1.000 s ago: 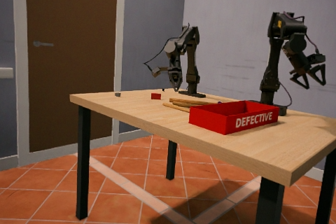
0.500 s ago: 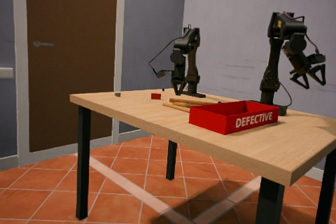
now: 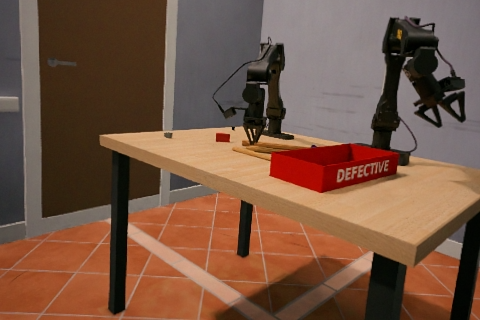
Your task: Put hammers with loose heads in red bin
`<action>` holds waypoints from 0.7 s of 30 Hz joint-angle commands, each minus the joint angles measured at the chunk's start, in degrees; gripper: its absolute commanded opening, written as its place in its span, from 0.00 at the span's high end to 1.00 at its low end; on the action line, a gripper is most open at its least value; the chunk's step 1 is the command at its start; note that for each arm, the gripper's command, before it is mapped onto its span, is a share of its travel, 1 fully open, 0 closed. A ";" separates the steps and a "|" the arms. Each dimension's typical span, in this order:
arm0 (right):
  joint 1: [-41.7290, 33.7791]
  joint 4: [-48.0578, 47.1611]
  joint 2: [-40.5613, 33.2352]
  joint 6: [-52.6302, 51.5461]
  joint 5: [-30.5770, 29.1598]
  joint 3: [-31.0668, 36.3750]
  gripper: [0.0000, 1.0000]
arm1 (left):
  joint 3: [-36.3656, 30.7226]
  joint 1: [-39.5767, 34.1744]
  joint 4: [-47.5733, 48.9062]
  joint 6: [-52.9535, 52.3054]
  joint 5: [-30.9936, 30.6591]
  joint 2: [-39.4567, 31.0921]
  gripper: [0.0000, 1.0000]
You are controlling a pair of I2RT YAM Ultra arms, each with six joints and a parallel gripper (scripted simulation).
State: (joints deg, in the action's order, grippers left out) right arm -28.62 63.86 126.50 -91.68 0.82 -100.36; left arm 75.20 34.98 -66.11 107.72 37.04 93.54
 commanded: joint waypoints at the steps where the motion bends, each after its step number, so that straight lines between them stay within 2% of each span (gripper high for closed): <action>1: -0.34 0.32 0.35 -0.50 -0.82 -0.73 0.50 | 0.33 0.00 0.08 0.00 0.63 -0.36 0.00; 20: -0.03 -4.55 1.58 -0.05 -0.82 2.86 0.50 | 0.33 0.00 0.08 0.00 0.63 -0.36 0.00; 21: -0.03 -4.55 1.58 -0.05 -0.82 2.86 0.58 | 0.33 0.00 0.08 0.00 0.63 -0.36 0.00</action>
State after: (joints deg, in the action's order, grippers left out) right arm -28.62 60.18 127.79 -91.70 0.80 -98.24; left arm 75.20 34.98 -66.11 107.72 37.04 93.54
